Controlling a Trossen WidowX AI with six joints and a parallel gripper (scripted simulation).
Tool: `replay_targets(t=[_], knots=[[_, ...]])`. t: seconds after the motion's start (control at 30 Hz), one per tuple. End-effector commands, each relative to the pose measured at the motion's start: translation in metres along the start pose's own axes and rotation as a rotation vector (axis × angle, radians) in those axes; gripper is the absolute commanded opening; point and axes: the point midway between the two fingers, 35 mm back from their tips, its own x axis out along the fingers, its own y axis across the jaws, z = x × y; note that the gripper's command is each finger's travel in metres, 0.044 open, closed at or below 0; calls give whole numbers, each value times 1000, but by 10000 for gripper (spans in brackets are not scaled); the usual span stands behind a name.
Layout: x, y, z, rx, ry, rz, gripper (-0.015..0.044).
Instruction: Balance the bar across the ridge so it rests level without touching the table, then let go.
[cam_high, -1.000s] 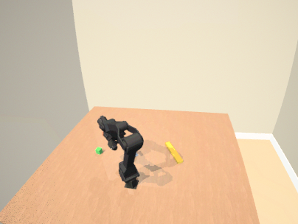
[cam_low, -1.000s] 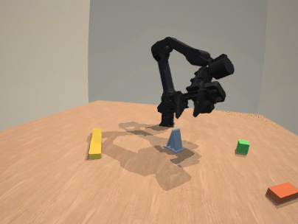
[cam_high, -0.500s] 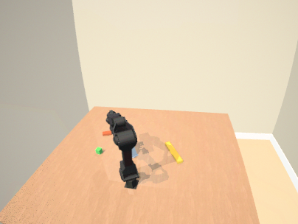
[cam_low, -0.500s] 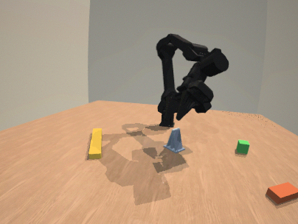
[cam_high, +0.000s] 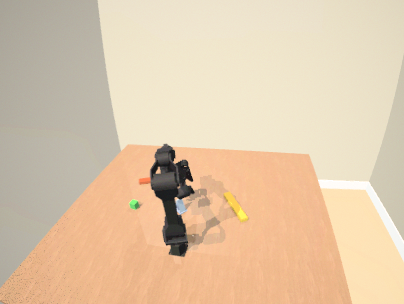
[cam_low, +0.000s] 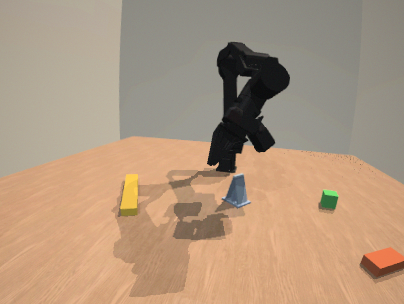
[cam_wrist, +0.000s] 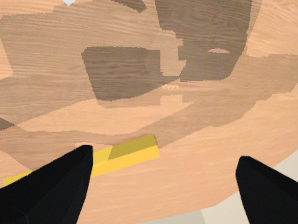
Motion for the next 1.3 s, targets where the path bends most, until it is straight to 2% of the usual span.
replay_targets(t=[0.0, 1.27], knots=[[7, 0, -11, 70, -8, 43, 315], [69, 28, -114, 685, -118, 405, 315]])
